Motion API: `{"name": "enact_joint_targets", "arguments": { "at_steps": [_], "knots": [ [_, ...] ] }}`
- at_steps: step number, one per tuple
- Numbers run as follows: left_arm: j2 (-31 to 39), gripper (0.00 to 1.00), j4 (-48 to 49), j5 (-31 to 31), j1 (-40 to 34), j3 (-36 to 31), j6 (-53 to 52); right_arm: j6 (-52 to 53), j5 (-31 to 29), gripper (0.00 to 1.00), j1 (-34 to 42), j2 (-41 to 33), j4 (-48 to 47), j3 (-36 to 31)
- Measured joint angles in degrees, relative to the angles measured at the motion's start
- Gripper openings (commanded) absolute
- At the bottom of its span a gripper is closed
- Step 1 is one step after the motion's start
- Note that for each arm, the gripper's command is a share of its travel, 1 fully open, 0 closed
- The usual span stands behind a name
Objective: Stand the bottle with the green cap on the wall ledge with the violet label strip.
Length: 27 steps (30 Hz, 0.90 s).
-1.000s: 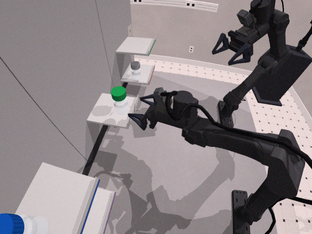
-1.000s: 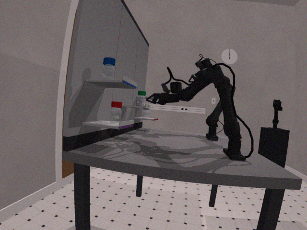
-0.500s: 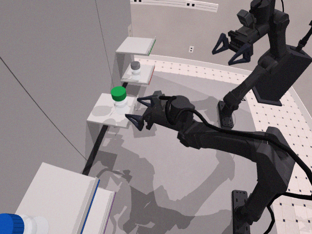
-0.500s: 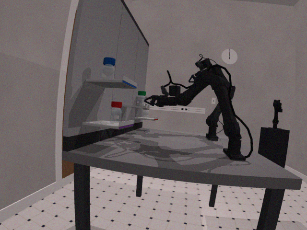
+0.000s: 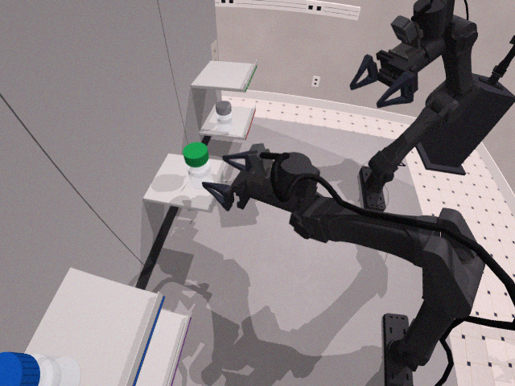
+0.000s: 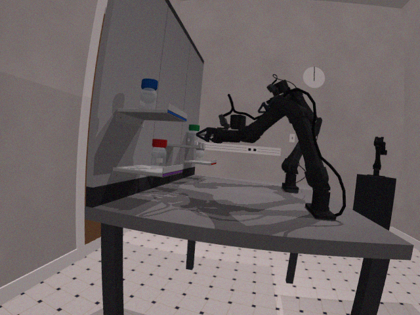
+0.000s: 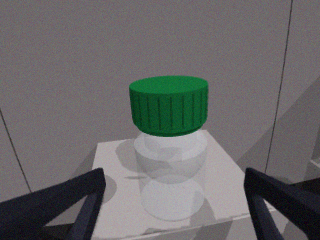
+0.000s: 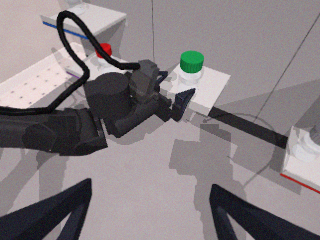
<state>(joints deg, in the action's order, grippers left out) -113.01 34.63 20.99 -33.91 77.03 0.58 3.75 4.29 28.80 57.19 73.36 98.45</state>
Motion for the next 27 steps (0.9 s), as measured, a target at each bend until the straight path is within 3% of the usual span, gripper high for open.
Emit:
{"name": "enact_joint_targets", "arguments": {
  "at_steps": [27],
  "knots": [
    [-6.49, 0.94, -4.37, -1.57, 1.7, 10.93, 0.0, 0.0, 0.0, 0.89, 0.0, 0.0, 0.0, 0.0]
  ]
}}
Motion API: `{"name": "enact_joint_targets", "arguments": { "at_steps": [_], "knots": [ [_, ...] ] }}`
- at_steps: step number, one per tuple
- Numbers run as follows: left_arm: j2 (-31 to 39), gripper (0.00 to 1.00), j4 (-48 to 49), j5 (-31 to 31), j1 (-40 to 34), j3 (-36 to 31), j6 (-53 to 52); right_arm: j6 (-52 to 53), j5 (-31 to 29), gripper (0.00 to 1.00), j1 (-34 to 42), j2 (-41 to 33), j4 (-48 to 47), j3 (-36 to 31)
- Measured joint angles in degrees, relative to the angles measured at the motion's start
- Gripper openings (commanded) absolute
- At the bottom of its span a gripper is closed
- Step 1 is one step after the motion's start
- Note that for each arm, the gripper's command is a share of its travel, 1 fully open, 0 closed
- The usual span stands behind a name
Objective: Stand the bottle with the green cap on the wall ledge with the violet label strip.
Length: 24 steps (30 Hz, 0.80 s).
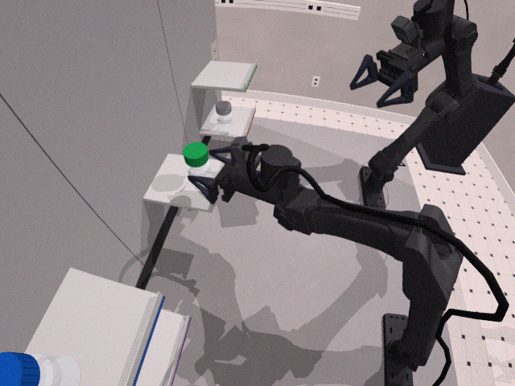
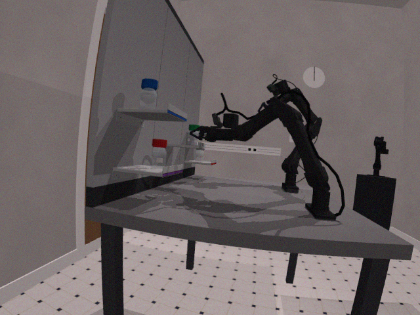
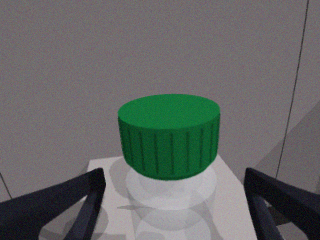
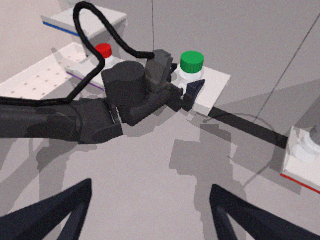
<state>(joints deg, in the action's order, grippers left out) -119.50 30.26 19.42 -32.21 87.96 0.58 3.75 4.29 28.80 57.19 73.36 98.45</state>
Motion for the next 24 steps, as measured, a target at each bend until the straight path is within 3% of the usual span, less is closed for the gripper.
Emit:
{"name": "enact_joint_targets", "arguments": {
  "at_steps": [13, 15, 24],
  "knots": [
    [-1.53, 0.94, -1.03, -0.35, 0.37, 2.49, 0.0, 0.0, 0.0, 0.89, 0.0, 0.0, 0.0, 0.0],
    [-1.53, 0.72, -1.03, -0.37, 0.37, 2.49, 0.0, 0.0, 0.0, 0.89, 0.0, 0.0, 0.0, 0.0],
    [-1.53, 0.6, -1.03, -0.33, 0.39, 2.49, -0.02, 0.0, 0.0, 0.89, 0.0, 0.0, 0.0, 0.0]
  ]
}}
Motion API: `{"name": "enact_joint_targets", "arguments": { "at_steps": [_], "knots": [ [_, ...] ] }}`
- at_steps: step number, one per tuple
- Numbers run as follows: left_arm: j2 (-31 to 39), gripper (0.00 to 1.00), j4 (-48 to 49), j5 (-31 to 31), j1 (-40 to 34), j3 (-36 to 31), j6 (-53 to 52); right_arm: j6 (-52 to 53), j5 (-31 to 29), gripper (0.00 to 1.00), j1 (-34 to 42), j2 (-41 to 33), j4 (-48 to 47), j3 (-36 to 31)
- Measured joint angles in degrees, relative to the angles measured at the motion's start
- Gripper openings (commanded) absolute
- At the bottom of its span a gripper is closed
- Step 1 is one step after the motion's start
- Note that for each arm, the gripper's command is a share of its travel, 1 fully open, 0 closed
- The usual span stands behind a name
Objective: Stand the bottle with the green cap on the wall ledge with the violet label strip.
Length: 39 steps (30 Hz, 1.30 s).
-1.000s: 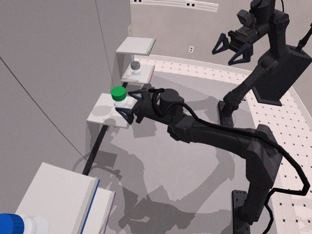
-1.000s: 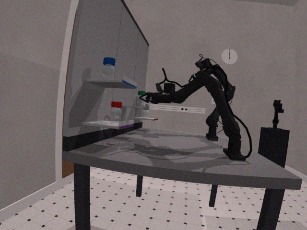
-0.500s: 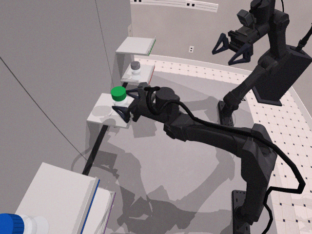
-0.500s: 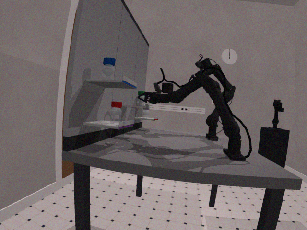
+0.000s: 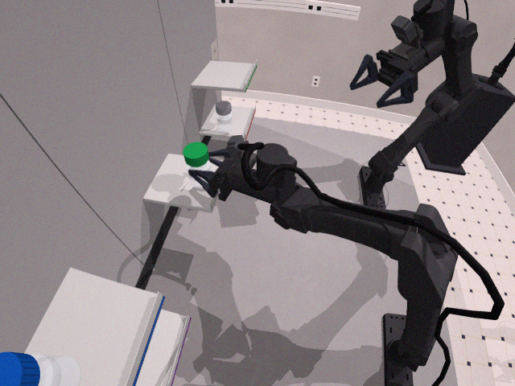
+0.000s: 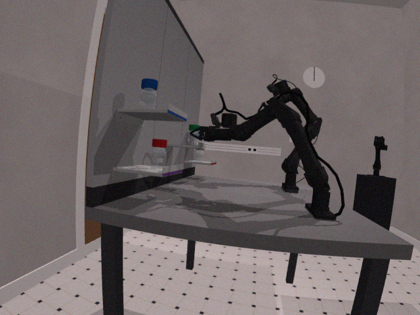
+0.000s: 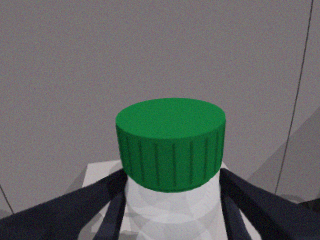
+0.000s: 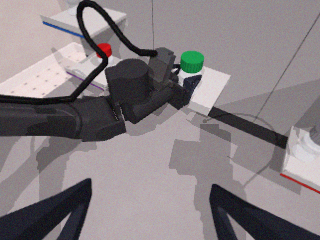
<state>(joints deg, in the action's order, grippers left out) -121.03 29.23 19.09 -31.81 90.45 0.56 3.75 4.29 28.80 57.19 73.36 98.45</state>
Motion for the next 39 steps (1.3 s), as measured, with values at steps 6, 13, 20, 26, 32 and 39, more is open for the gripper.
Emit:
{"name": "enact_joint_targets", "arguments": {
  "at_steps": [6, 13, 20, 26, 32, 39],
  "knots": [
    [0.0, 0.55, 0.0, -0.02, -0.02, 0.02, 0.02, 0.0, 0.0, 0.89, 0.0, 0.0, 0.0, 0.0],
    [0.0, 0.06, 0.0, -0.02, -0.02, 0.02, 0.02, 0.0, 0.0, 0.89, 0.0, 0.0, 0.0, 0.0],
    [-0.04, 0.52, -1.68, -0.02, -0.02, 0.94, 0.0, 0.0, 0.0, 0.89, 0.0, 0.0, 0.0, 0.0],
    [-0.09, 0.52, -7.58, -0.02, -0.02, 4.28, -0.02, 0.0, 0.0, 0.89, 0.0, 0.0, 0.0, 0.0],
    [0.81, 0.52, -13.84, -0.02, -0.02, 9.81, -0.02, 0.0, 0.0, 0.89, 0.0, 0.0, 0.0, 0.0],
    [1.09, 0.52, -18.67, -0.02, -0.02, 16.33, -0.26, 0.0, 0.0, 0.89, 0.0, 0.0, 0.0, 0.0]
  ]
}}
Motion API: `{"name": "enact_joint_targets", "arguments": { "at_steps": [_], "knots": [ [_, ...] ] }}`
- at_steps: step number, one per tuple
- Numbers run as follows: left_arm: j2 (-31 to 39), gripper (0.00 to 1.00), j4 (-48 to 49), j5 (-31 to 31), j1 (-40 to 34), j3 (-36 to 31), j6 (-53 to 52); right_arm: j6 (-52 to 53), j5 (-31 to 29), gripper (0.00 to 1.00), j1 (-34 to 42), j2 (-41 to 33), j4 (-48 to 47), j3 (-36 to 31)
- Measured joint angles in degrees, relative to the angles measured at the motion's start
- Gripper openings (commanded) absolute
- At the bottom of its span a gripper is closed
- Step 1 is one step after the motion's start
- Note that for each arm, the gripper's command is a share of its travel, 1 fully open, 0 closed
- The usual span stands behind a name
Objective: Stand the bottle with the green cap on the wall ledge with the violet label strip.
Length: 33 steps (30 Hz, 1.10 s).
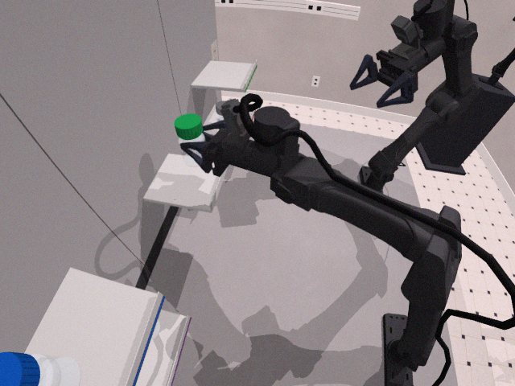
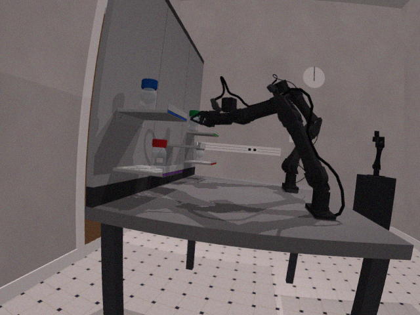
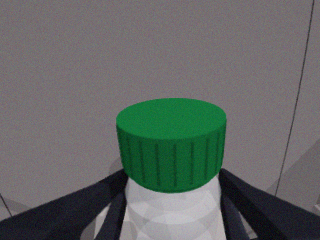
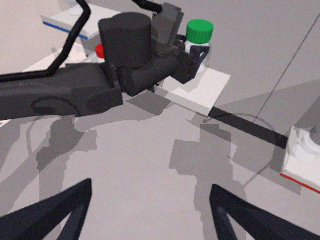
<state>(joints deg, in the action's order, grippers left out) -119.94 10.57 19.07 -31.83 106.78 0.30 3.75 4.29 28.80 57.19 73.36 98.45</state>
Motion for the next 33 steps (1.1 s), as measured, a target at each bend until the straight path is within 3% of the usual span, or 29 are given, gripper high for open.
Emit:
{"name": "enact_joint_targets", "arguments": {
  "at_steps": [9, 14, 25, 33],
  "knots": [
    [-0.07, 0.52, -2.16, -0.22, 0.02, 0.61, -0.24, 0.0, 0.0, 0.89, 0.0, 0.0, 0.0, 0.0],
    [0.87, 0.52, -1.66, -4.61, 0.72, -0.98, -0.57, 0.0, 0.0, 0.89, 0.0, 0.0, 0.0, 0.0],
    [12.2, 0.52, 1.18, -18.16, 14.1, -13.73, 0.57, 0.22, -0.63, 0.89, 1.66, 1.99, -1.97, 0.57],
    [26.8, 0.52, 5.14, -31.23, 29.49, -29.0, 2.89, 0.63, -1.33, 0.89, 11.3, 17.22, -15.17, 3.06]
  ]
}}
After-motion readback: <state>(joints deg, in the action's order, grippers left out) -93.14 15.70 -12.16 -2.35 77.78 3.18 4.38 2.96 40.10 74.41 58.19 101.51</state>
